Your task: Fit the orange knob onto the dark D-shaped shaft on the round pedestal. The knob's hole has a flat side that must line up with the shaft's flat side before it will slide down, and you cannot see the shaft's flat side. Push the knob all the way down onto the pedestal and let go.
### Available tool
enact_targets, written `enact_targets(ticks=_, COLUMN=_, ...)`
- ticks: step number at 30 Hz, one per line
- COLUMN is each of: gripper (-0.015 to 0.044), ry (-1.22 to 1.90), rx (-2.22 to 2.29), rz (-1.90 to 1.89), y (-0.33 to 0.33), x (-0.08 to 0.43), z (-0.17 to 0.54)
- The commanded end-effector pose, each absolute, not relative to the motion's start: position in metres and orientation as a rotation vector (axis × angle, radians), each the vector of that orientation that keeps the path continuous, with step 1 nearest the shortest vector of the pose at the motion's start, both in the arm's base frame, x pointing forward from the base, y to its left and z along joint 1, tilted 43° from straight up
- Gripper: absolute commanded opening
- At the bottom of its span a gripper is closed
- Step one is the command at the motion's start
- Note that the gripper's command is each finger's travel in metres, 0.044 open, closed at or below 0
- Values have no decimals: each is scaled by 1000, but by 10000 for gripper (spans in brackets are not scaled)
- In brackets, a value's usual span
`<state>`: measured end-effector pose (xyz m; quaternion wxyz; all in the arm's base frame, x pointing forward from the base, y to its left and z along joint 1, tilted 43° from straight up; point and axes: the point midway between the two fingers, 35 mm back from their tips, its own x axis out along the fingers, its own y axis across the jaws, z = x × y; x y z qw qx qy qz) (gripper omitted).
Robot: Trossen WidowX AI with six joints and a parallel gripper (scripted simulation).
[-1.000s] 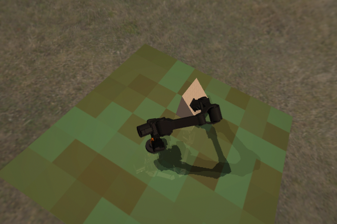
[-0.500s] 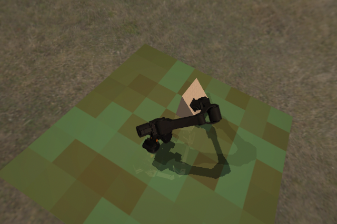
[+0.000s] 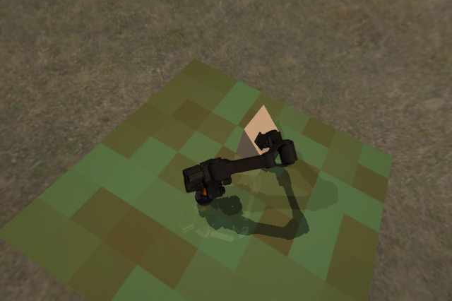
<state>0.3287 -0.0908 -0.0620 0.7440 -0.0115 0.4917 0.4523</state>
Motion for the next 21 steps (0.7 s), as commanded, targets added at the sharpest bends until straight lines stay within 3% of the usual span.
enact_targets(ticks=1, gripper=0, ry=1295, rx=383, rz=689, y=-93, x=327, z=-61)
enact_targets(ticks=8, gripper=0, ry=1445, rx=740, rz=398, y=-93, x=326, z=-58)
enact_targets(ticks=21, gripper=0, ry=1448, rx=750, rz=390, y=-93, x=330, z=-59)
